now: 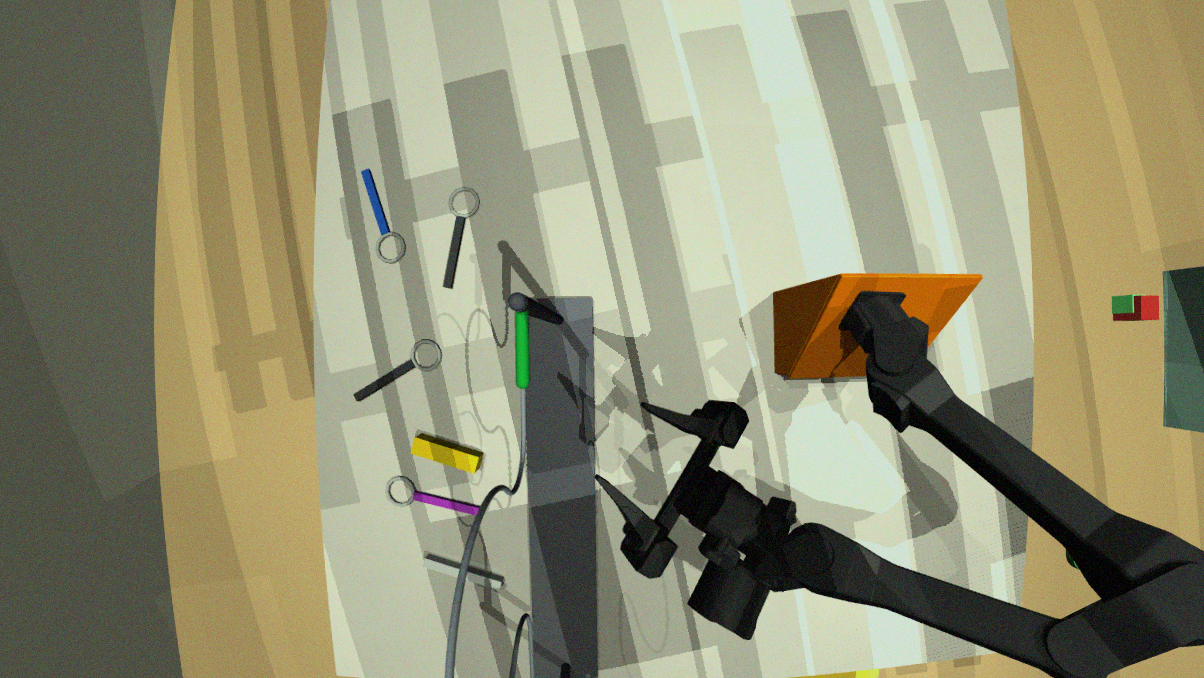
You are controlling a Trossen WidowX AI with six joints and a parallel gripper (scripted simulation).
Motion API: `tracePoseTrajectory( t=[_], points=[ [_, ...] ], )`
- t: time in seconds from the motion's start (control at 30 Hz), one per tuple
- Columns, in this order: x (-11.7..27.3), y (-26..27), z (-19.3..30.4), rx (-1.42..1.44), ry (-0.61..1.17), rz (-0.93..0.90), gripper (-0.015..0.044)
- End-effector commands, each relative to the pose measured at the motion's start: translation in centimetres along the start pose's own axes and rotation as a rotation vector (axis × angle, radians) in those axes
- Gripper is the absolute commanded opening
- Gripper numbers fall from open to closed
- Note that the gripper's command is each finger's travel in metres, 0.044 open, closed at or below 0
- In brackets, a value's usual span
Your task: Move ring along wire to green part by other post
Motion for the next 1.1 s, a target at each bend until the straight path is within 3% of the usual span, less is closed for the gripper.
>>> tracePoseTrajectory(
  t=[0.0, 0.27, 0.67, 1.07],
  points=[
    [0.0, 0.2, 0.1, 0.001, 0.002, -0.003, 0.0374],
    [2.3, 6.8, 3.8, 0.05, 0.071, -0.123, 0.0164],
    [8.6, 15.8, 10.3, 0.107, 0.175, -0.309, 0.016],
    [17.6, 21.9, 16.1, 0.136, 0.26, -0.476, 0.016]
  ],
)
Point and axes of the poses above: the point midway between the two fingers, 35 mm back from their tips, its own x axis back along the fingers, its own y axis across the jaws, z = x × y, the point moved 4 cm from there along x, back along the fingers, and after that the axes turned 9 degrees about -x, right-handed, at the moved point
